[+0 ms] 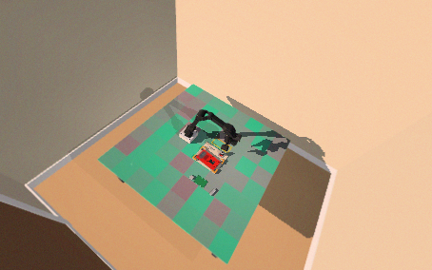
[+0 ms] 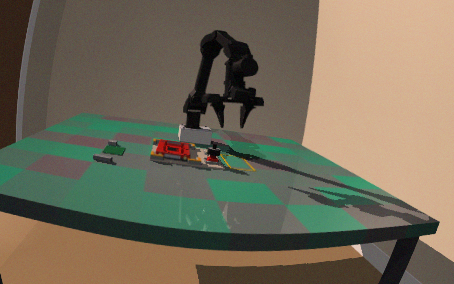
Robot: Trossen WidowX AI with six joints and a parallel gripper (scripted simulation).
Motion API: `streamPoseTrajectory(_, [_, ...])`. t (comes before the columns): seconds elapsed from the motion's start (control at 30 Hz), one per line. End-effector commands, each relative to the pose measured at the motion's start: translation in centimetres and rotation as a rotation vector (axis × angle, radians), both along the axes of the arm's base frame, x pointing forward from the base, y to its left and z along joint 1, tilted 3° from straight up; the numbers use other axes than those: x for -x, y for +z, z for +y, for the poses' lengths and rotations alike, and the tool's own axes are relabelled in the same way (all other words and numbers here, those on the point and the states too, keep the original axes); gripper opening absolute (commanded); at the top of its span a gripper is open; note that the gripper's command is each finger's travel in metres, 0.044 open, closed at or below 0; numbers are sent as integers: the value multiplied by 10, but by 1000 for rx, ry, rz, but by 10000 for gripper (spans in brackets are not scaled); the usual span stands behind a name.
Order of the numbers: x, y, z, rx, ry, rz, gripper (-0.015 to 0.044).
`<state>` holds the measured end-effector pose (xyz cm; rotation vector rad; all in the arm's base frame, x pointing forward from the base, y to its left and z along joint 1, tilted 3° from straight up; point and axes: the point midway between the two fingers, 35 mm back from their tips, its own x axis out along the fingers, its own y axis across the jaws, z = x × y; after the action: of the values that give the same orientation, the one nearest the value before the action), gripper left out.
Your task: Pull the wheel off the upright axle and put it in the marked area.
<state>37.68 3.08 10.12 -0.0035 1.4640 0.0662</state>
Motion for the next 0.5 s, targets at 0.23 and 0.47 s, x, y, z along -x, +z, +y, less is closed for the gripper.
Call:
streamPoseTrajectory(0.23, [9,-8,-32,74,-189,96,300])
streamPoseTrajectory(0.47, [15,-8,-38,74,-189,96,300])
